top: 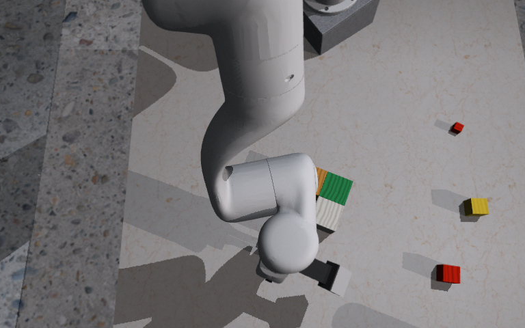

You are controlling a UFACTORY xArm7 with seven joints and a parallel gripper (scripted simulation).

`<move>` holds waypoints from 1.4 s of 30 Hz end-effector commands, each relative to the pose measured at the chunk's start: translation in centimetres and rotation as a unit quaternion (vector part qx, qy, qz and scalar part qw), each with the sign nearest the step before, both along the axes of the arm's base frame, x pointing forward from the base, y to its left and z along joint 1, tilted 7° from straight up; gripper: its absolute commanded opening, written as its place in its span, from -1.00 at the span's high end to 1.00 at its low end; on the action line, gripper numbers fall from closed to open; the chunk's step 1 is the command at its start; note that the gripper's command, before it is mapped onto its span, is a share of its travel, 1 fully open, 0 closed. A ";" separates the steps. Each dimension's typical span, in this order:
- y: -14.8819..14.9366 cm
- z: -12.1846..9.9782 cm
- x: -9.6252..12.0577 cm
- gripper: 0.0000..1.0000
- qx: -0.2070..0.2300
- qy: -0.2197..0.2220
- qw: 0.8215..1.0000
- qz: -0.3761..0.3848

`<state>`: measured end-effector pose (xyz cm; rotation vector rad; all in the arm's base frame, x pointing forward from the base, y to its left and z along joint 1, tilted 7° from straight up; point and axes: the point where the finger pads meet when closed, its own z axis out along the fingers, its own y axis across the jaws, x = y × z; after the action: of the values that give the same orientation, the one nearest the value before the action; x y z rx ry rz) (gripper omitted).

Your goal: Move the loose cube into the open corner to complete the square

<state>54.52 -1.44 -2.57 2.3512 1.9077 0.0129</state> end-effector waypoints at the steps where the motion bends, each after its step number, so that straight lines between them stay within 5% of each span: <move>1: 0.0 0.2 0.2 1.00 0.000 -0.002 1.000 0.000; 42: 0.2 0.1 -0.4 1.00 0.000 -0.002 1.000 0.000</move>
<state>53.94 -1.27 -2.65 2.3513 1.9078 0.0128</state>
